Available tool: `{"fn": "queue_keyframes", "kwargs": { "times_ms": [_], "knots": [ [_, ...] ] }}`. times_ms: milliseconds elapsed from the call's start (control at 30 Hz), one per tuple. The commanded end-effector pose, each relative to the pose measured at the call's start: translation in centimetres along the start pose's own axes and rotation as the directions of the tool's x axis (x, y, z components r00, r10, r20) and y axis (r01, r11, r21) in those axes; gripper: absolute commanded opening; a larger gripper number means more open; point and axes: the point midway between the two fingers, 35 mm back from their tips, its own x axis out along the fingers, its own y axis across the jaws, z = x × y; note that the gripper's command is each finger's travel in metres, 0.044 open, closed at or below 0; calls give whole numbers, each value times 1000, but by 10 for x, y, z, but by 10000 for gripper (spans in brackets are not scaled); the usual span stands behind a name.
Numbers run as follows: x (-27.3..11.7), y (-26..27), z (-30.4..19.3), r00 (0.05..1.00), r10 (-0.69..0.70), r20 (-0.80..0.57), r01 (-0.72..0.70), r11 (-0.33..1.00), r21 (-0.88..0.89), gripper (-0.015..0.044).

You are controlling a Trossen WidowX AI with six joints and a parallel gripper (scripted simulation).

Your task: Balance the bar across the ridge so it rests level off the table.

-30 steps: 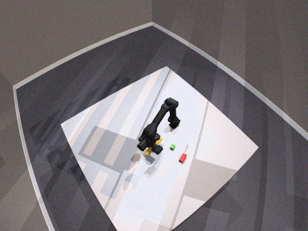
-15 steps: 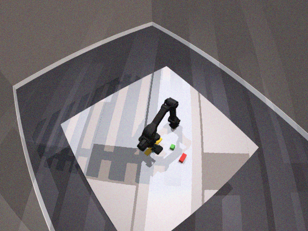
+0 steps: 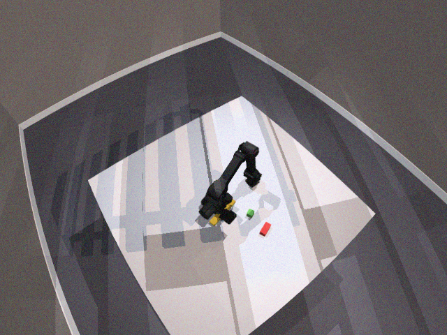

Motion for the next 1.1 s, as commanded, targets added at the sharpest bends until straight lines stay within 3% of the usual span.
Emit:
{"fn": "queue_keyframes", "kwargs": {
  "times_ms": [0, 167, 1067],
  "knots": [
    [0, 0, 0, 1000, 0, 0, 0, 1000, 0, 52],
    [0, 0, 0, 1000, 0, 0, 0, 1000, 0, 167],
    [0, 0, 0, 1000, 0, 0, 0, 1000, 0, 170]
  ]
}}
